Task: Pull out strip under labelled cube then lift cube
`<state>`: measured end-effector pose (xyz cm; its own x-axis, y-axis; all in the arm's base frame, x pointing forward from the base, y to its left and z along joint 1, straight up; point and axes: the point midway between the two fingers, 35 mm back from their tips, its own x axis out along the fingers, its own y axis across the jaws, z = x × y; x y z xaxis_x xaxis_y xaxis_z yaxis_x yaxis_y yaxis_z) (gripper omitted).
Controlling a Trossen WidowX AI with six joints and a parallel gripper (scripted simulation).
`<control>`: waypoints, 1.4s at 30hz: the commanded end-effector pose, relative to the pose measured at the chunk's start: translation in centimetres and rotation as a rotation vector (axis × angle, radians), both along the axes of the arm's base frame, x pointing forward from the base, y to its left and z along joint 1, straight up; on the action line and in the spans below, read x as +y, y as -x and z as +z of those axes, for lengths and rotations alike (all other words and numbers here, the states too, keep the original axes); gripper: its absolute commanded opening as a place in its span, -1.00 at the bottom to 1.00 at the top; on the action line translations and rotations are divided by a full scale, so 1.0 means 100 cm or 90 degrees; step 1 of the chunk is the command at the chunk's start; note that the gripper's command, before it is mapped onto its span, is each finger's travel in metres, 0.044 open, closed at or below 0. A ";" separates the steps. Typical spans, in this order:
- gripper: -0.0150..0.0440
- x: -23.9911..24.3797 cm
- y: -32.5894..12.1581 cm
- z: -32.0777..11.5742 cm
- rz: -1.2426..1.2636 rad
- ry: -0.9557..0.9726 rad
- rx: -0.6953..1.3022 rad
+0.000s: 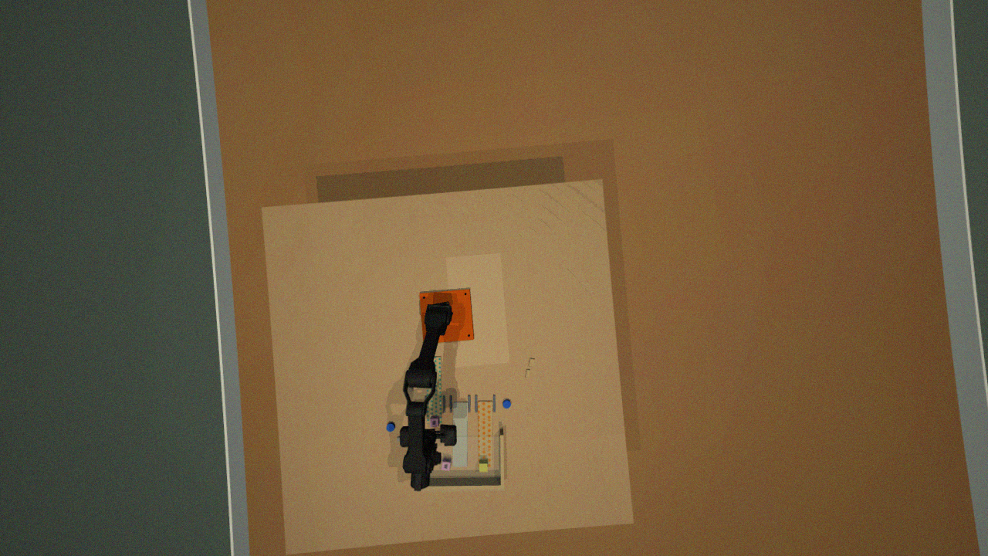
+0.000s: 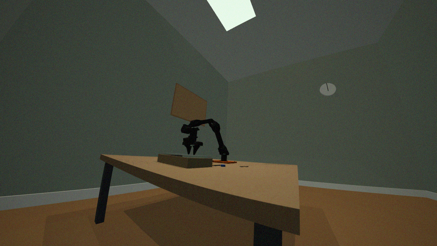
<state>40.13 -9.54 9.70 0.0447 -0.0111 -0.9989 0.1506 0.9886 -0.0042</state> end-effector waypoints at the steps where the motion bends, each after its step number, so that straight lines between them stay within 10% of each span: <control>1: 0.36 0.000 -0.001 -0.007 -0.002 -0.002 0.003; 30: 0.36 -0.001 -0.002 -0.050 -0.002 -0.002 0.003; 42: -0.31 -0.001 -0.002 -0.048 0.000 -0.001 0.002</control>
<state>40.38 -9.62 4.92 0.0424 -0.0103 -0.9990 0.1512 0.9885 -0.0038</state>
